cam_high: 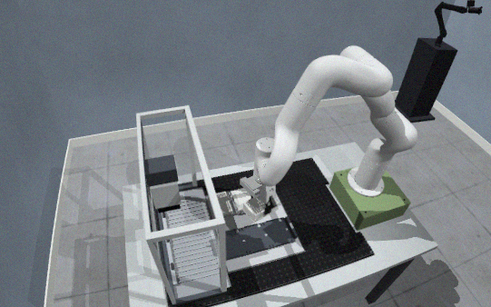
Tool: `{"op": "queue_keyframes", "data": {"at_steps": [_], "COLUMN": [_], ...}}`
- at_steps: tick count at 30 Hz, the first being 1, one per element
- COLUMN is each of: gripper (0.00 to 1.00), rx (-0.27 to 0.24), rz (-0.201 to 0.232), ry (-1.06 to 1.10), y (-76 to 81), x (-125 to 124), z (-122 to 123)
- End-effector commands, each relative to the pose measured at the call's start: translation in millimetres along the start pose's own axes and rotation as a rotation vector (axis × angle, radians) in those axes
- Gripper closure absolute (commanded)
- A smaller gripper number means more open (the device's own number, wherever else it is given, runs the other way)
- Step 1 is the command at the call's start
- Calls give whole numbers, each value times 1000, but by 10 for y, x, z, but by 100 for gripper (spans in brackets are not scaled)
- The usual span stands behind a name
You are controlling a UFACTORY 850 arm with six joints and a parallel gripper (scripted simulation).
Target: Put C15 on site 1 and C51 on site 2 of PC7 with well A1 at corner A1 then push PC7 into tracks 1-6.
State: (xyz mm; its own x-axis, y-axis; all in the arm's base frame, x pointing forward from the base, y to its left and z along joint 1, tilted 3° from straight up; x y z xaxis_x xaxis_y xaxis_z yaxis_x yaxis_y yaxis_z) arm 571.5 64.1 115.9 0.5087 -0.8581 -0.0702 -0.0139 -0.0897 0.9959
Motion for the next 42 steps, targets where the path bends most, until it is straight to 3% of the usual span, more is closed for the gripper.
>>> {"op": "queue_keyframes", "data": {"at_steps": [1, 7, 11, 18, 42], "gripper": [100, 100, 100, 100, 100], "rx": [-35, -32, -32, -31, -17], "rz": [32, 36, 36, 36, 47], "ry": [-110, -305, -305, -338, -1072], "y": [-2, -18, -26, -26, -26], "x": [-85, -252, -343, -343, -342], "z": [-150, -399, -534, -533, -533]}}
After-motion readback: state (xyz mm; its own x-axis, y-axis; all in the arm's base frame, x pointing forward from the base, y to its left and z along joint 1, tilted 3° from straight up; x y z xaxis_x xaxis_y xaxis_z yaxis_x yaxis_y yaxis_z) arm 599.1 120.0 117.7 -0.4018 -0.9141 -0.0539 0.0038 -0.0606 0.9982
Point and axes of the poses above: the point where the finger pads meet when closed, its own y axis back along the fingers, its own x axis across the jaws, z = x × y, the point moved 4 cm from there along y, back along the fingers, and after that the axes turned 9 degrees about y, right-handed, at the moved point
